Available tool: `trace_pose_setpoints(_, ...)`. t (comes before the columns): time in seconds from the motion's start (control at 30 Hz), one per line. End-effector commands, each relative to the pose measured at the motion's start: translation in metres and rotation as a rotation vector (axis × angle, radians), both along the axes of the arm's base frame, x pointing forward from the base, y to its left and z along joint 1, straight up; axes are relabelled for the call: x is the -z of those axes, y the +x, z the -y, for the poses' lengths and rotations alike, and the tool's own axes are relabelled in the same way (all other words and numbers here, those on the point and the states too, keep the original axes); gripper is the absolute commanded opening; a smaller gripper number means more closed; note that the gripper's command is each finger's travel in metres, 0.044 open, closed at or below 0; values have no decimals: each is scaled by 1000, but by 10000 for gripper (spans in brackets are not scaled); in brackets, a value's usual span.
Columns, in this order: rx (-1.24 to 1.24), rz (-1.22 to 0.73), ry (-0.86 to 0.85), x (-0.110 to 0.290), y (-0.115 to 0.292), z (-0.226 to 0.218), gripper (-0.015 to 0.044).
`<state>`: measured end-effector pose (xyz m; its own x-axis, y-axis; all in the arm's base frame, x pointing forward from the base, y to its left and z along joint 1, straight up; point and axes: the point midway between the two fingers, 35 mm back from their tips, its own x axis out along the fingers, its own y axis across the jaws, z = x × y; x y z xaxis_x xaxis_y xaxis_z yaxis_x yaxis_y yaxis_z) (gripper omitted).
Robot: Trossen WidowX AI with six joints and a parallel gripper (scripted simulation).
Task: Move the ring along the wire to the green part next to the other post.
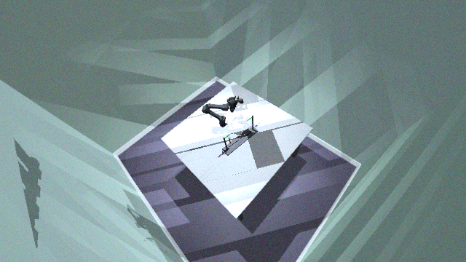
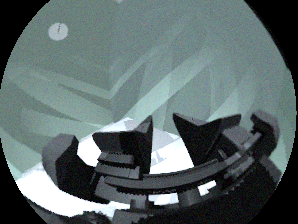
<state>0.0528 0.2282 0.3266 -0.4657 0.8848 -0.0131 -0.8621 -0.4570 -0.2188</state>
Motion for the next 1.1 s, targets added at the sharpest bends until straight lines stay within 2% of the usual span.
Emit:
trace_pose_setpoints(0.0, 117, -8, -9, 14, 31, 2, 160)
trace_pose_setpoints(0.27, 382, -31, -27, 45, 96, 25, 160)
trace_pose_setpoints(0.57, 679, -62, -43, 80, 155, 71, 160)
trace_pose_setpoints(0.83, 942, -95, -53, 111, 191, 127, 160)
trace_pose_setpoints(1.07, 1171, -127, -58, 138, 207, 180, 160)
